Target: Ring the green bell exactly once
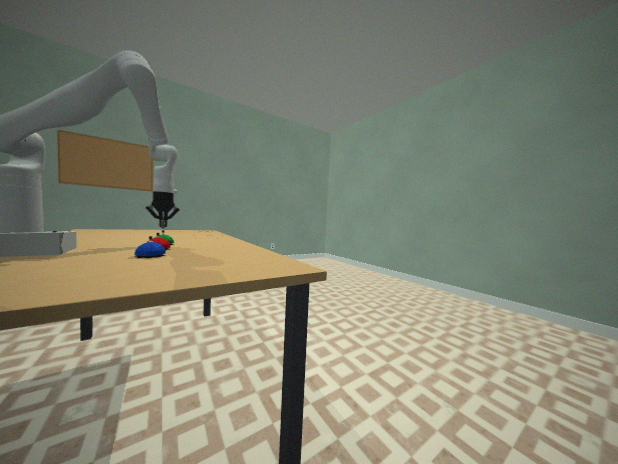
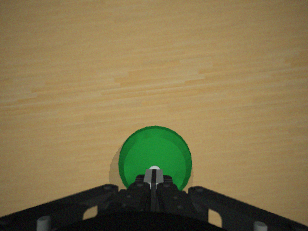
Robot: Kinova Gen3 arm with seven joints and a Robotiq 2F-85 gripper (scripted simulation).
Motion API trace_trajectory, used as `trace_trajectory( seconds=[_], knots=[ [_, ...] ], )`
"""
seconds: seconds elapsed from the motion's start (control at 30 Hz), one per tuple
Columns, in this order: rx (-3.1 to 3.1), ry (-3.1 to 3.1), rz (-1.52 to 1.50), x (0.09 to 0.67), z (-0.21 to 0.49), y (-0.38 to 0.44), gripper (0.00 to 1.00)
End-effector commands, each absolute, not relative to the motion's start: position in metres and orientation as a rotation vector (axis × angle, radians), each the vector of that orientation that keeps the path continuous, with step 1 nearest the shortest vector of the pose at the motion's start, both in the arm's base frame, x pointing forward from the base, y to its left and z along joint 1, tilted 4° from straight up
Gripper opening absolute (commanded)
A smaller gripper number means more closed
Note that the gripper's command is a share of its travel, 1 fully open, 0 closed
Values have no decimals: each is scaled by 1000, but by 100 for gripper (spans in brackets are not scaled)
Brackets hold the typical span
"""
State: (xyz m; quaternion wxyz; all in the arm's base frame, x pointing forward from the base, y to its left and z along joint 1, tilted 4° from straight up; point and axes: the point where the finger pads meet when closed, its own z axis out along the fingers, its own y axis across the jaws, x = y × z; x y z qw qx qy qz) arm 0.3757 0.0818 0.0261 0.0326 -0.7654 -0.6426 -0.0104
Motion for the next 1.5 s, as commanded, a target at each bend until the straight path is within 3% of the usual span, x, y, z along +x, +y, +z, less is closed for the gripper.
trace_trajectory(
  seconds=[0.0, 1.47],
  knots=[
    [-2357, -1979, -34, 376, 27, 82, 0],
    [-2357, -1979, -34, 376, 17, 82, 0]
  ],
)
